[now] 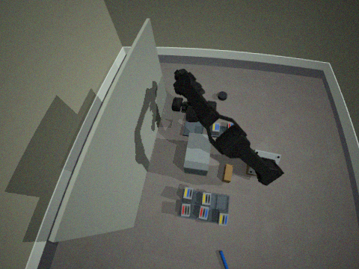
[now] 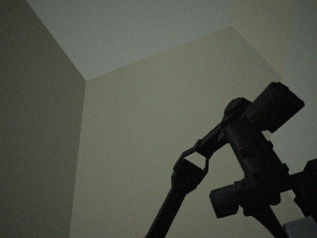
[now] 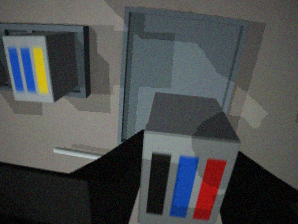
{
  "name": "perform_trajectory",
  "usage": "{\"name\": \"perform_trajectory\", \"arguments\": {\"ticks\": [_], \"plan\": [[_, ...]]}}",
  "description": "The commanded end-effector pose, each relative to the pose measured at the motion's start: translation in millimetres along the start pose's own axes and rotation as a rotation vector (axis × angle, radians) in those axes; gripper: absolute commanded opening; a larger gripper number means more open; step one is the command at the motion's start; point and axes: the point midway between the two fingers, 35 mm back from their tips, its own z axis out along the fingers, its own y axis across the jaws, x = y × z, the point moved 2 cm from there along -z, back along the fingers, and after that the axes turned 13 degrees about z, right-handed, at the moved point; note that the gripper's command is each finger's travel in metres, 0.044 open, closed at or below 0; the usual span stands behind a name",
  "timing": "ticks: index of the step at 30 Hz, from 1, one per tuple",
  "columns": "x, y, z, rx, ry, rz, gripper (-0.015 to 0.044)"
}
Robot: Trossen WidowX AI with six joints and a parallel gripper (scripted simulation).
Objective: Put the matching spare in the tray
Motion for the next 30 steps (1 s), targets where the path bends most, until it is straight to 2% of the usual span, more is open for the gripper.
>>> {"name": "perform_trajectory", "arguments": {"ticks": [1, 30], "plan": [[-0.8, -0.1, 5.2, 0.000, -0.005, 0.004, 0.0000], [-1.1, -0.4, 30.4, 0.000, -0.006, 0.003, 0.0000]]}}
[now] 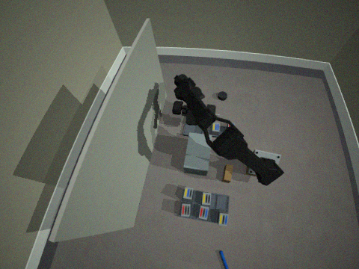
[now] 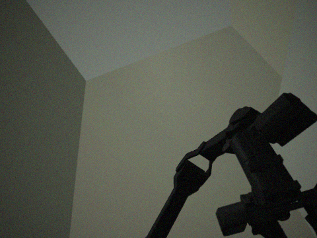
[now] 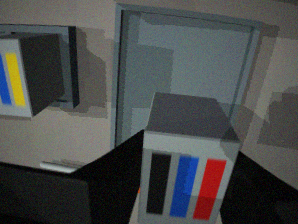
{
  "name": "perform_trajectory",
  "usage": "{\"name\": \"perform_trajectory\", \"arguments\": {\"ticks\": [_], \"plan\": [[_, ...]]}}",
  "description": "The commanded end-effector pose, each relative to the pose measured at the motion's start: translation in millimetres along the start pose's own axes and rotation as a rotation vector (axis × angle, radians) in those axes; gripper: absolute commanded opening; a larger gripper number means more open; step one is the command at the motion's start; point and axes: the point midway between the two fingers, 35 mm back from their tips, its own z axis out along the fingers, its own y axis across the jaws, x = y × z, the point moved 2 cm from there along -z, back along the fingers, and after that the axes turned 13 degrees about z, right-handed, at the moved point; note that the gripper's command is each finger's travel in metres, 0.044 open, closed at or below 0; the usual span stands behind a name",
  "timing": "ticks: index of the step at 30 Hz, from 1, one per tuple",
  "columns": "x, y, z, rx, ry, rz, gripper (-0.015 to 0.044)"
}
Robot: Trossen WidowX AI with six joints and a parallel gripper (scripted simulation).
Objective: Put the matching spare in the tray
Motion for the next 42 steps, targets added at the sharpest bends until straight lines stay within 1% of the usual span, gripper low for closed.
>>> {"name": "perform_trajectory", "arguments": {"ticks": [1, 42], "plan": [[-1.0, 0.3, 5.1, 0.000, -0.006, 0.004, 0.0000], [-2.8, 3.5, 39.9, 0.000, -0.009, 0.003, 0.0000]]}}
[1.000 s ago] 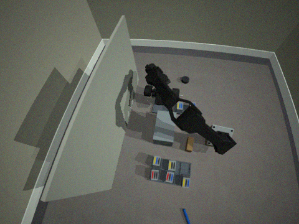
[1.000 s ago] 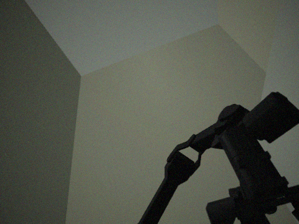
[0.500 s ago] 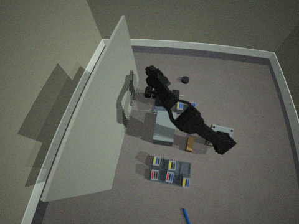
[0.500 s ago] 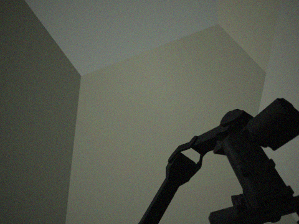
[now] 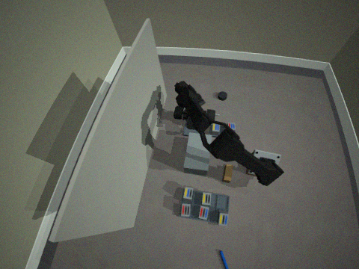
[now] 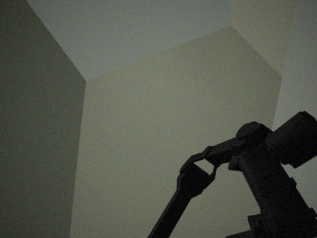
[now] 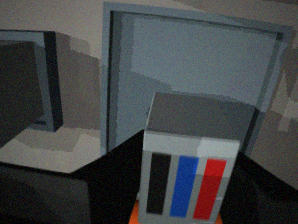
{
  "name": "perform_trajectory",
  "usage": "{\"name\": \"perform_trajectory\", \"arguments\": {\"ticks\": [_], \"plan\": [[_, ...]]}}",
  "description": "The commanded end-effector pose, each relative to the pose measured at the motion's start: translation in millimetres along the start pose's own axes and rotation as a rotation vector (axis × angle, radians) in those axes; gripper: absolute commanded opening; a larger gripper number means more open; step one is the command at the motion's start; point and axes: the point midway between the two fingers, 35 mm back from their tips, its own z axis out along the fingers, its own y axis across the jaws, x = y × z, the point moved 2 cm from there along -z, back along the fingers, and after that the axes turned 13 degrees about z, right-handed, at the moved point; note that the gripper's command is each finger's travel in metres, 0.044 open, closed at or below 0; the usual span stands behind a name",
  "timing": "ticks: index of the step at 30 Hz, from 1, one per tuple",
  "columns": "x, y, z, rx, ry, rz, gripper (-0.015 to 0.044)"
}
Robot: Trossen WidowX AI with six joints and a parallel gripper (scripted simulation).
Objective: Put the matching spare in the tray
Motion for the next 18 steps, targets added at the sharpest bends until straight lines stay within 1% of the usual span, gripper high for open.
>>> {"name": "perform_trajectory", "arguments": {"ticks": [1, 2, 18], "plan": [[-1.1, 0.8, 4.4, 0.000, -0.006, 0.004, 0.0000], [-1.2, 0.9, 4.6, 0.000, -0.006, 0.004, 0.0000], [-0.2, 0.2, 1.5, -0.001, 0.000, 0.000, 0.0420]]}}
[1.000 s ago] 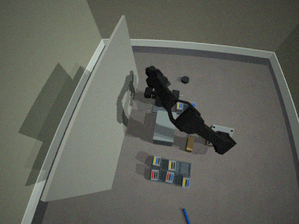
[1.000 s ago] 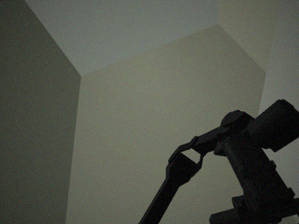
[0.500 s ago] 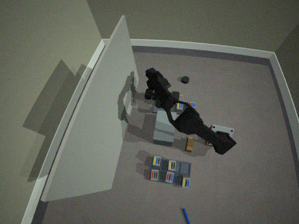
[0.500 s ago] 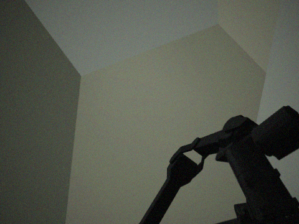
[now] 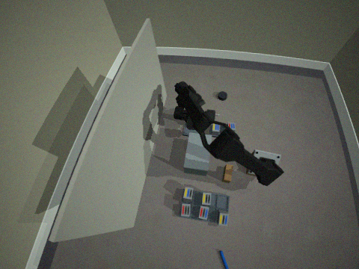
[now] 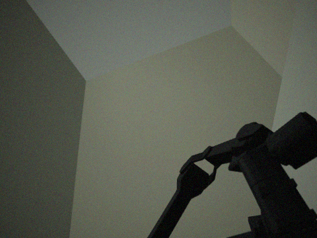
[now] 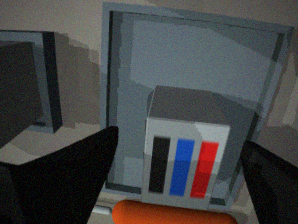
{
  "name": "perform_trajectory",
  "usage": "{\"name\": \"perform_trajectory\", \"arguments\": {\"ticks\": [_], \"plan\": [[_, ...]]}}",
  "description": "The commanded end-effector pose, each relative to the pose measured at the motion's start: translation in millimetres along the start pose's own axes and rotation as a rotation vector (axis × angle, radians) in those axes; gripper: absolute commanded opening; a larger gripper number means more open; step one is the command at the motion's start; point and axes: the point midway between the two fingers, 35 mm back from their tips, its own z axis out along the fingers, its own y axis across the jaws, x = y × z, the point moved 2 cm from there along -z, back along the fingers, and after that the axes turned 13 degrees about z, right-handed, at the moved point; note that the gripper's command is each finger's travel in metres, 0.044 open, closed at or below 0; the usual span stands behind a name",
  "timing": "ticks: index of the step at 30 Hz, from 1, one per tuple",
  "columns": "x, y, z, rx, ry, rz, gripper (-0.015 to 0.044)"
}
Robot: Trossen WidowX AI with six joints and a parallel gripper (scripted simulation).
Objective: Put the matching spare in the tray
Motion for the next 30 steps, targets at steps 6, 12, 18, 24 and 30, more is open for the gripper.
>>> {"name": "perform_trajectory", "arguments": {"ticks": [6, 12, 18, 24, 30], "plan": [[2.0, -4.3, -53.2, 0.000, 0.001, 0.002, 0.0440], [0.1, 0.7, -107.5, -0.001, -0.001, 0.005, 0.0440], [2.2, -1.2, -107.8, 0.027, 0.005, 0.009, 0.0440], [2.2, -1.2, -107.8, 0.027, 0.005, 0.009, 0.0440], [2.2, -1.2, -107.8, 0.027, 0.005, 0.009, 0.0440]]}}
